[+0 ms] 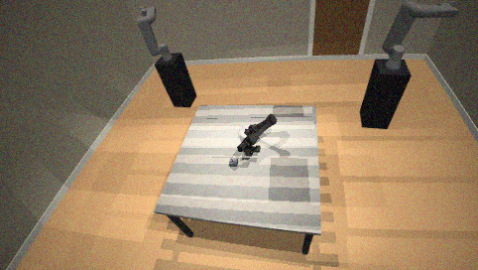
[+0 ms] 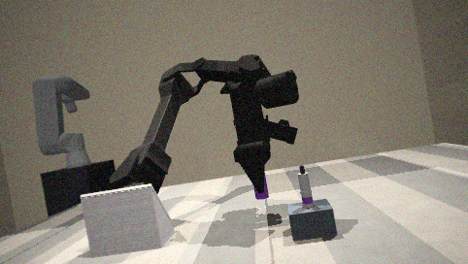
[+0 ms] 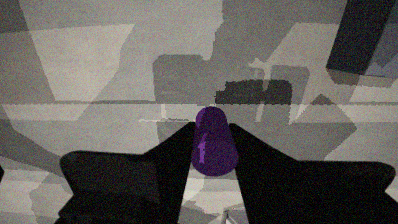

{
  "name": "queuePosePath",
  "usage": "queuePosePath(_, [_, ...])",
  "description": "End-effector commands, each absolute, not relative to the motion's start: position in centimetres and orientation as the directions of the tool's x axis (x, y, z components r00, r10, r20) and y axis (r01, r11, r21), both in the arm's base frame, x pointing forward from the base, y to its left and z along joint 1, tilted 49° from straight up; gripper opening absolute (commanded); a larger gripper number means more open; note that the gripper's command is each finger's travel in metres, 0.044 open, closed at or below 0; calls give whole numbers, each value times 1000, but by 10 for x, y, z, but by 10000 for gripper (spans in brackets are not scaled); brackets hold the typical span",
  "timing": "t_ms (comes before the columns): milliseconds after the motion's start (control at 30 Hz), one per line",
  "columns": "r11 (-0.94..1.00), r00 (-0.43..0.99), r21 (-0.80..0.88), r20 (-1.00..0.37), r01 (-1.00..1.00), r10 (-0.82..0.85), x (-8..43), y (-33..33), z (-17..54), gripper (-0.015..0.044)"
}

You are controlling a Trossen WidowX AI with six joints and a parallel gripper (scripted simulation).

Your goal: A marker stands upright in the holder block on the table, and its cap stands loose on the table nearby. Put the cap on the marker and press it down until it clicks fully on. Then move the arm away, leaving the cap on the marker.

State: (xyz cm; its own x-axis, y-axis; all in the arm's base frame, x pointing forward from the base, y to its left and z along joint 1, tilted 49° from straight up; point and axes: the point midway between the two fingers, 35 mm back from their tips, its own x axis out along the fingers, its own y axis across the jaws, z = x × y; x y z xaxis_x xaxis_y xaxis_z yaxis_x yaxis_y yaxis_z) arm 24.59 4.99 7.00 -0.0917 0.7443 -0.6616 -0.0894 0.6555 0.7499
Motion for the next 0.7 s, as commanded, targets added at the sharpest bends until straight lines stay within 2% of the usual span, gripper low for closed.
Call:
queuePosePath(0, [658,-88,747,-665,-96,742,249,40,78,0])
queuePosePath(667, [661,-88,744,-668,-100,739,270,10,84,0])
